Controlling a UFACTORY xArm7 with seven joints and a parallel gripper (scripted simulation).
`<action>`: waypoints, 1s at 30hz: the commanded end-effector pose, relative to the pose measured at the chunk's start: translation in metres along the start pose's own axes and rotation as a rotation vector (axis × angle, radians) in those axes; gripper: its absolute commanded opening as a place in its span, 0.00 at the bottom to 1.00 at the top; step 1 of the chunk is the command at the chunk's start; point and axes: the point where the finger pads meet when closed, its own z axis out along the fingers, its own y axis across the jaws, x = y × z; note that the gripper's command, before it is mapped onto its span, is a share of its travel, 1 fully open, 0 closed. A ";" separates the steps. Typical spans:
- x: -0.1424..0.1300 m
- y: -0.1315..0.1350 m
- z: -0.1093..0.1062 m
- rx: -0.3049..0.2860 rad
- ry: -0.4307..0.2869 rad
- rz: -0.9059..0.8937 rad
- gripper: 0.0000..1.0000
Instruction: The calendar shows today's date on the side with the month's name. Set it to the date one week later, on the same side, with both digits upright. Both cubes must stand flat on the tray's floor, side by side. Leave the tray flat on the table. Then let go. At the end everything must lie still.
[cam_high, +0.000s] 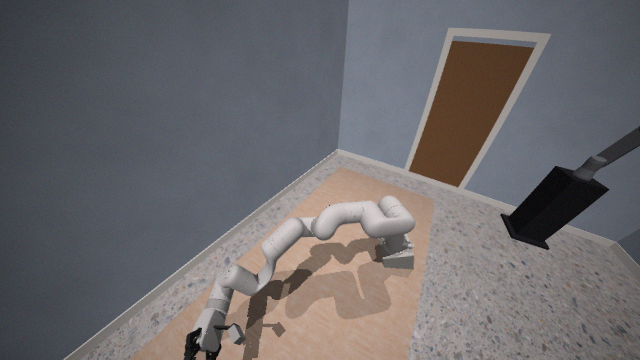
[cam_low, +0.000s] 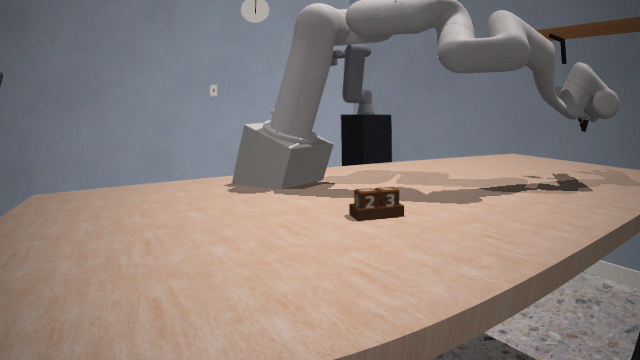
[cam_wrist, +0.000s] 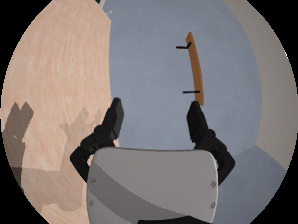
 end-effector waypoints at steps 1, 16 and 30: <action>0.000 0.003 0.000 -0.002 0.000 -0.004 1.00; 0.000 0.003 0.000 -0.002 0.000 -0.004 1.00; -0.011 0.029 -0.058 0.100 -0.040 0.111 1.00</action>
